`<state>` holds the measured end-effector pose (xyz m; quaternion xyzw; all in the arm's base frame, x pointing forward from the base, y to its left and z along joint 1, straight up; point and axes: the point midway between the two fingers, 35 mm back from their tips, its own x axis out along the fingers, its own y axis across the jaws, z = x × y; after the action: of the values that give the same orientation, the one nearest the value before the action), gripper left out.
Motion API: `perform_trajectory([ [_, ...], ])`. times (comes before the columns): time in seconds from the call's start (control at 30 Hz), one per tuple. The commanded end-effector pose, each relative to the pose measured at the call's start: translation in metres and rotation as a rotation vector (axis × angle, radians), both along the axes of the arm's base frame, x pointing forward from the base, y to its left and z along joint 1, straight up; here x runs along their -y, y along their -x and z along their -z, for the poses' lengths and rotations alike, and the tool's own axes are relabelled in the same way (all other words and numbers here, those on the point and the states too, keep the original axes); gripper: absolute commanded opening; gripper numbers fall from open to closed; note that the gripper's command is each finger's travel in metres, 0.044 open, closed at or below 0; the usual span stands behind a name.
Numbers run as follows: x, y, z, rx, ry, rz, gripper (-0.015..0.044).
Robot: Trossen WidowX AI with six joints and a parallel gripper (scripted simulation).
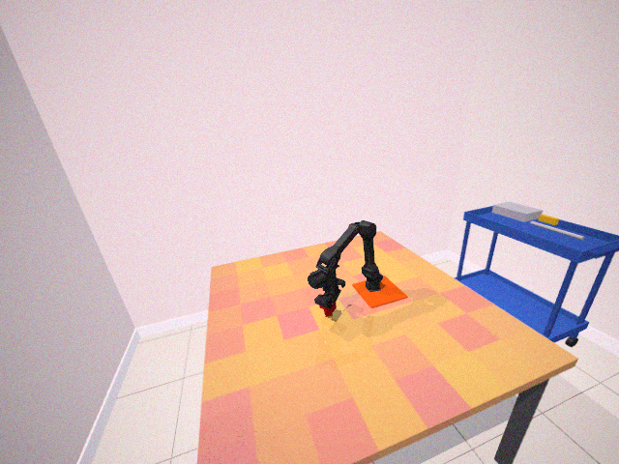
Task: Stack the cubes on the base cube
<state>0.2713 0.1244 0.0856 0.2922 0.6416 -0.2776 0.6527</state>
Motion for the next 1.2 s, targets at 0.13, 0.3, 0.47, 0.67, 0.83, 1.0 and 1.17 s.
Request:
perform_trajectory([
  [0.13, 0.000, 0.000, 0.002, 0.004, 0.001, 0.001, 0.0105],
  [0.3, 0.000, 0.000, 0.003, 0.004, 0.001, 0.001, 0.0105],
  [0.47, 0.000, 0.000, 0.003, 0.004, 0.001, 0.001, 0.0105],
  [0.67, 0.000, 0.000, 0.003, 0.004, 0.001, 0.001, 0.0105],
  [0.83, 0.000, 0.000, 0.003, 0.004, 0.001, 0.001, 0.0205],
  [1.0, 0.000, 0.000, 0.002, 0.003, 0.001, 0.000, 0.0205],
  [1.17, 0.000, 0.000, -0.009, 0.000, 0.000, 0.000, 0.0205],
])
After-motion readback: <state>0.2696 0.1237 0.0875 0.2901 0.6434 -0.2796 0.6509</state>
